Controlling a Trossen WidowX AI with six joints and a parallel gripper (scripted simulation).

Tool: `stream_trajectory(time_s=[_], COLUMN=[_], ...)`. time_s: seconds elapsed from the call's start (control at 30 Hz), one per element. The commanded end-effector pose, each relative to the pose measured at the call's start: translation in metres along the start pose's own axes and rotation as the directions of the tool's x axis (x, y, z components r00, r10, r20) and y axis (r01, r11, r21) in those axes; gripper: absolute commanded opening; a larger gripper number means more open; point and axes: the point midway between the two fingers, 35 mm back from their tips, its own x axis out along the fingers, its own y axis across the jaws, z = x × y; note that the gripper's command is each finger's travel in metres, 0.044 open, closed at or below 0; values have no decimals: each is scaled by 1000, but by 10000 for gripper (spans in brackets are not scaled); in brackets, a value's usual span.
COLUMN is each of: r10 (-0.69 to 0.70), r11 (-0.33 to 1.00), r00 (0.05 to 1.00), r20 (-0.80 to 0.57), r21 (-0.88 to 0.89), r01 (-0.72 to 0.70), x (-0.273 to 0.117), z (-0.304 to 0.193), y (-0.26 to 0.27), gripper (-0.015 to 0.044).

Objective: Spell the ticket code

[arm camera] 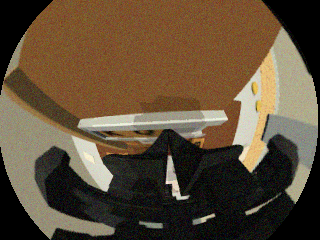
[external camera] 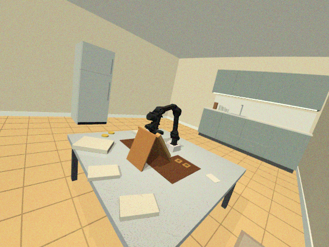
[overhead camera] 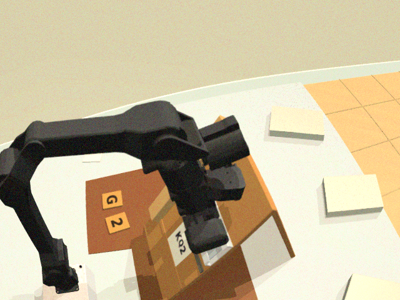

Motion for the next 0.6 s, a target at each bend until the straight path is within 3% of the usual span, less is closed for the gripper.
stream_trajectory(time_s=[0.0,0.57], r10=[5,5], r11=[1000,1000], r00=[1000,1000], r20=[1,0], r21=[-2,-2], r01=[-5,-5], x=[0,-15], z=[1,-13], y=[3,0], gripper=[0,0])
